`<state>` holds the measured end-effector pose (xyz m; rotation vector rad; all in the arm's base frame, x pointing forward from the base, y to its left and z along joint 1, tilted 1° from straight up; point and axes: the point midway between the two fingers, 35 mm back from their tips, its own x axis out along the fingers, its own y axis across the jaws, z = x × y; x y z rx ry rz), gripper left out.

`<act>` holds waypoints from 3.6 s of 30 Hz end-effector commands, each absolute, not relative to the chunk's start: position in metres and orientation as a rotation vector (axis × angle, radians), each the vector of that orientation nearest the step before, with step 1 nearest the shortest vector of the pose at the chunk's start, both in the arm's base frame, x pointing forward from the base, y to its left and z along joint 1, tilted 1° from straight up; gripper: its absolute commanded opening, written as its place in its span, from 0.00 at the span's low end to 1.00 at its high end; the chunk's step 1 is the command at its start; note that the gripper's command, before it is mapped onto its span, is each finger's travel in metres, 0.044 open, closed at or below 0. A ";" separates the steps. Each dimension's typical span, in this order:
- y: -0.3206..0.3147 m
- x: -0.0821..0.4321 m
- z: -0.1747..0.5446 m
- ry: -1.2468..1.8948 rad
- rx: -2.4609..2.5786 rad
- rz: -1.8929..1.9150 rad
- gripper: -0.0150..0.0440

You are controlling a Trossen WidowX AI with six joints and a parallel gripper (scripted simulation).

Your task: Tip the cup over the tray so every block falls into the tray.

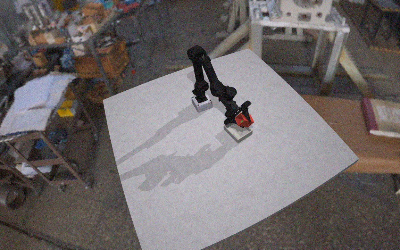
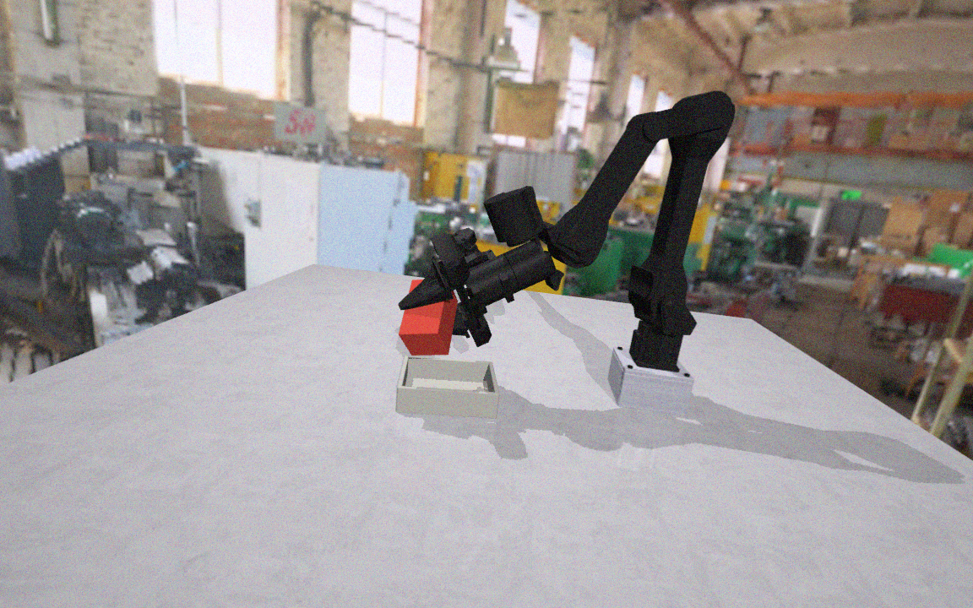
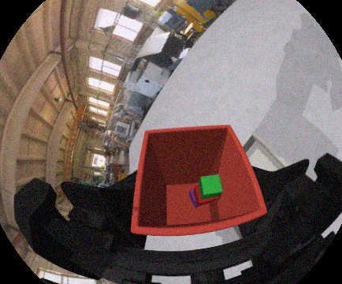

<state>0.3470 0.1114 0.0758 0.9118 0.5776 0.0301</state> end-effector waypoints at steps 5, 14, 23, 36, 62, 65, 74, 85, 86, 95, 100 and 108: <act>0.112 0.347 0.074 0.590 1.098 -0.024 0.25; 0.112 0.348 0.072 0.597 1.289 -0.084 0.25; 0.113 0.348 0.071 0.599 1.479 -0.145 0.25; 0.113 0.348 0.069 0.596 1.753 -0.238 0.25; 0.114 0.349 0.066 0.561 2.298 -0.439 0.25; 0.114 0.350 0.065 0.555 2.360 -0.464 0.25; 0.114 0.350 0.064 0.530 2.547 -0.540 0.25; 0.115 0.350 0.063 0.491 2.773 -0.638 0.25; 0.115 0.350 0.063 0.487 2.794 -0.647 0.25; 0.115 0.350 0.062 0.476 2.845 -0.670 0.25; 0.115 0.351 0.062 0.476 2.856 -0.635 0.25; 0.115 0.352 0.061 0.476 2.882 -0.552 0.25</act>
